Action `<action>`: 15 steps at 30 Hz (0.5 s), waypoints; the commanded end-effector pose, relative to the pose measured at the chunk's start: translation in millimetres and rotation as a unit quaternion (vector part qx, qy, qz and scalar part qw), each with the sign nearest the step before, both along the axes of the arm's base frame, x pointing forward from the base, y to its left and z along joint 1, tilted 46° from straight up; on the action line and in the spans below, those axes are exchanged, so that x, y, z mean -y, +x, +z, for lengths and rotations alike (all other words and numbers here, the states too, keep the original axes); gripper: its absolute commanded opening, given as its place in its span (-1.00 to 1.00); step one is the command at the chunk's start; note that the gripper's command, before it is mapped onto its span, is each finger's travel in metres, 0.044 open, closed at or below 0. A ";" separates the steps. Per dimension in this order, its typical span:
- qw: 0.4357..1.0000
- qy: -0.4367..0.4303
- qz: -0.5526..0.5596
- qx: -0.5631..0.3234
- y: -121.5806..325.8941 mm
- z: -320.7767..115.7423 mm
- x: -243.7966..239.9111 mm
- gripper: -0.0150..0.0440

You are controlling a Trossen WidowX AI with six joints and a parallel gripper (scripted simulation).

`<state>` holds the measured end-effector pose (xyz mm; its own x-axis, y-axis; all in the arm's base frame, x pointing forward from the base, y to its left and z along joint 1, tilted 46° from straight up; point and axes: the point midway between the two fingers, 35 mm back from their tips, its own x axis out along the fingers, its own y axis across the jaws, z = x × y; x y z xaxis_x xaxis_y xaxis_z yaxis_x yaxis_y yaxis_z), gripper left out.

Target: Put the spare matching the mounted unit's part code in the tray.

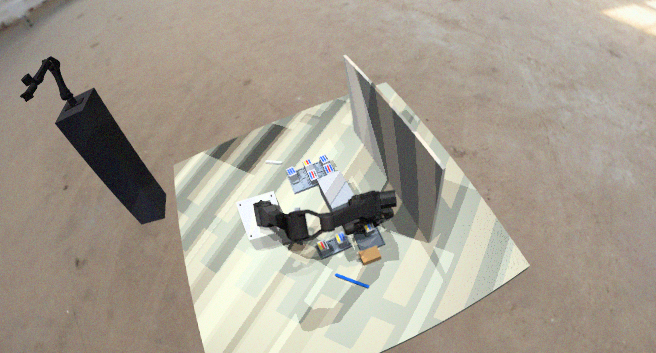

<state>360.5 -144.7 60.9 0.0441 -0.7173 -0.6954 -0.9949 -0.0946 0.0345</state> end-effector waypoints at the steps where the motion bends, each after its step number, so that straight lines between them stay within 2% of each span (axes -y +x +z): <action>1: 1.000 0.001 0.003 -0.003 -0.8 -4.1 2.2 -0.49; 15: 1.000 -0.001 0.003 -0.003 -3.0 -12.9 12.9 -0.49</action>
<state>358.3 -156.3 51.4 0.0438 -0.7203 -0.6923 -0.9949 -0.0944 0.0352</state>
